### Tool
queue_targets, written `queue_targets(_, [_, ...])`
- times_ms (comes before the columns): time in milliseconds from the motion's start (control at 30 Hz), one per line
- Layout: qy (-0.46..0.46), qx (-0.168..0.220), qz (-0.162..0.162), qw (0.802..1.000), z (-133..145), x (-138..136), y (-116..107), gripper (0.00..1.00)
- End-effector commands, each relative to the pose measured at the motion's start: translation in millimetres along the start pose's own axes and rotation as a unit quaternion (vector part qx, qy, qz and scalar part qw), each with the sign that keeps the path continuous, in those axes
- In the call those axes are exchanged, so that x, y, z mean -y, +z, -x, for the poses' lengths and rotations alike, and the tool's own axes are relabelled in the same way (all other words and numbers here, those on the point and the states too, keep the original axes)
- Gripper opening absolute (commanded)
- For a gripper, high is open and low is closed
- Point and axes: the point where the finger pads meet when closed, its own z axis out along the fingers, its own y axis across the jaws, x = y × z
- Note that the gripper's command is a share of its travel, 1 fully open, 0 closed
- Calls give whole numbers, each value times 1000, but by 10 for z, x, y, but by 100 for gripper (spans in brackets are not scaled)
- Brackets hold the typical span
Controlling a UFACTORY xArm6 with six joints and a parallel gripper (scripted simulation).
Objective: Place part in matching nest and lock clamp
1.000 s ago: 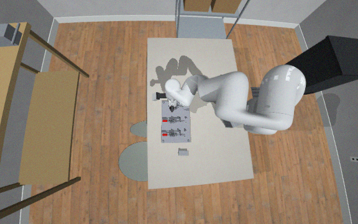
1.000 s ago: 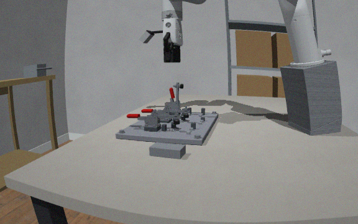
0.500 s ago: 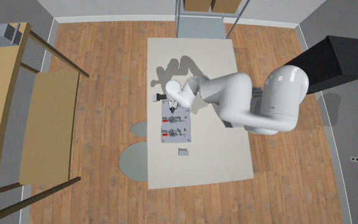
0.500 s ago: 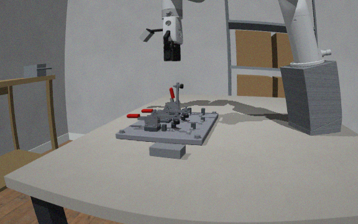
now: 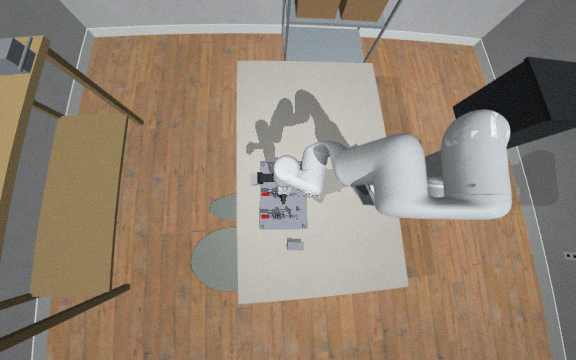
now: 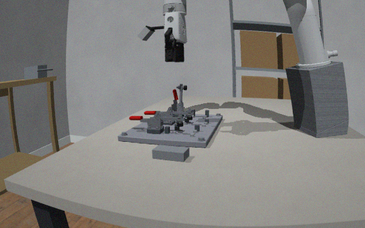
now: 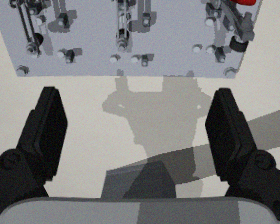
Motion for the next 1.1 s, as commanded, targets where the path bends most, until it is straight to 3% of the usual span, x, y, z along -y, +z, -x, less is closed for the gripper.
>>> queue_targets(0, [0,-1,3,1000,77,369,-12,100])
queue_targets(333, [0,-1,3,1000,333,1383,-6,100])
queue_targets(400, [0,-1,3,1000,333,1383,-6,100])
queue_targets(733, [0,-1,3,1000,553,2253,0,100])
queue_targets(900, [0,-1,3,1000,626,2543,2,100])
queue_targets(1067, [0,-1,3,1000,654,2650,2,100])
